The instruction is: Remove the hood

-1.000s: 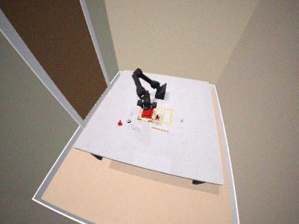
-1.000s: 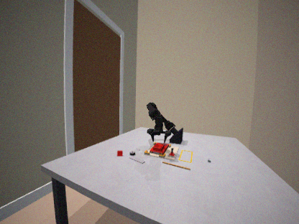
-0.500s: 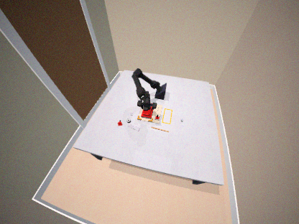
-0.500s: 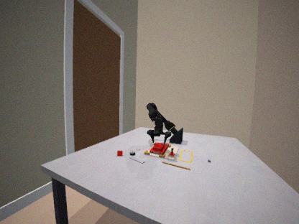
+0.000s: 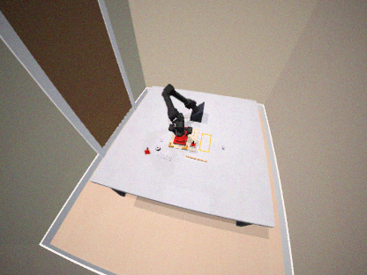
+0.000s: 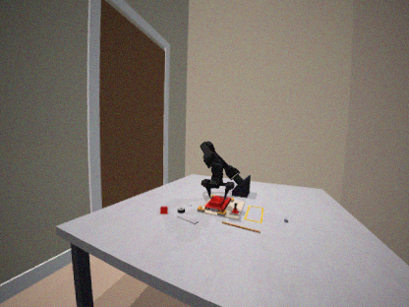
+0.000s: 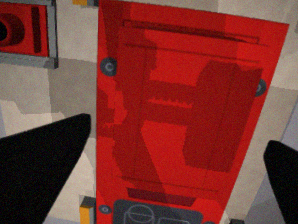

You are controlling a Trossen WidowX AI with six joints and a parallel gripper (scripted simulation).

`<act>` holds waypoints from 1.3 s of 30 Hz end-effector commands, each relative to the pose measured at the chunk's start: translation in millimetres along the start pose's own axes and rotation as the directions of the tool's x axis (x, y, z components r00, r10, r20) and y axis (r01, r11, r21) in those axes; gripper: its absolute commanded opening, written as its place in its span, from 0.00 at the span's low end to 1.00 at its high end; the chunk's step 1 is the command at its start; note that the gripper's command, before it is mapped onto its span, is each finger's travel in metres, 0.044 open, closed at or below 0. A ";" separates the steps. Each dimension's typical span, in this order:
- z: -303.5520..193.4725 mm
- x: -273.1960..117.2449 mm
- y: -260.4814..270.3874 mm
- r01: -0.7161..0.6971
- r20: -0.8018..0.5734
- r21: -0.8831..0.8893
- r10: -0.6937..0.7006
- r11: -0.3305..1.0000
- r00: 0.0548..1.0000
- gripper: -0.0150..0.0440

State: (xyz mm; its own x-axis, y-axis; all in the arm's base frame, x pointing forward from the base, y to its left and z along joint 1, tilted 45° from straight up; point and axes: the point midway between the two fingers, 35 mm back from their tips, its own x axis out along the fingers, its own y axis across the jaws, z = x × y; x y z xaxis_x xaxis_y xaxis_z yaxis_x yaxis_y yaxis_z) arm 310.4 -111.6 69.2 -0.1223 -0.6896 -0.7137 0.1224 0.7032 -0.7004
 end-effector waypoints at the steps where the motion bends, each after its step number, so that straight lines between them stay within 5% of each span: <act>1: -0.5 2.2 -0.1 0.004 0.001 -0.004 -0.004 1.000 1.000 1.00; 39: -1.1 20.2 -0.2 0.005 0.001 -0.003 -0.005 1.000 1.000 1.00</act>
State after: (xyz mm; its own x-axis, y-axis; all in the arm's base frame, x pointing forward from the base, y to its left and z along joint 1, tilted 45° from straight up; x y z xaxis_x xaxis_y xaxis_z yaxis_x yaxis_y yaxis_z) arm 306.9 -124.4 55.7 -0.1229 -0.6904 -0.7129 0.1219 0.7024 -0.7013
